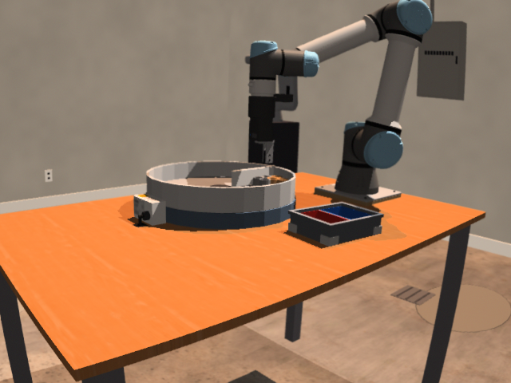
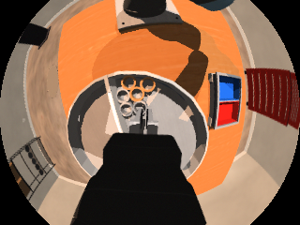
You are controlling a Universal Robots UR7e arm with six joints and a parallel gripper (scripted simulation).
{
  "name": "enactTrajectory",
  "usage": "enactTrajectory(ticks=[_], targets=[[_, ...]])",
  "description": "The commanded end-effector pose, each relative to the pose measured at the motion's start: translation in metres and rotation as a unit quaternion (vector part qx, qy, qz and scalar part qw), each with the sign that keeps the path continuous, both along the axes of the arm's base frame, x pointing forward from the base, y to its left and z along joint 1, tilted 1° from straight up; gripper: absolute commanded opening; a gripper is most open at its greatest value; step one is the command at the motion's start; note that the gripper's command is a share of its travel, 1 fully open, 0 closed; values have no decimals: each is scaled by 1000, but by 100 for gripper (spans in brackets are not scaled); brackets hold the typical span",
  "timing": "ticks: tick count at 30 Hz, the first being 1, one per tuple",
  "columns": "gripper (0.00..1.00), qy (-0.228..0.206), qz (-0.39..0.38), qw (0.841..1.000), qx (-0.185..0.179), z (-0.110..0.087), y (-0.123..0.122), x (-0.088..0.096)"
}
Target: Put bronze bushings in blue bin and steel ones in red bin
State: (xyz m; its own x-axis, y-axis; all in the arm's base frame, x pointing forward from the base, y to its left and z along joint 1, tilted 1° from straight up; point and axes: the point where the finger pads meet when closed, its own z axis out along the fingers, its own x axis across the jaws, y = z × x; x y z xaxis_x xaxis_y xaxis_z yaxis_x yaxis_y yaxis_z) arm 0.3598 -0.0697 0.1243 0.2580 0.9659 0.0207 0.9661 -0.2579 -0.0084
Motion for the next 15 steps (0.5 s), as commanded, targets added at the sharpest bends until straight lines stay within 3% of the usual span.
enactTrajectory(ticks=[1, 2, 3, 15], targets=[[27, -1, 0, 1000, 0, 0, -1, 0], [27, -1, 0, 1000, 0, 0, -1, 0], [42, -1, 0, 1000, 0, 0, 0, 0], [42, -1, 0, 1000, 0, 0, 0, 0]])
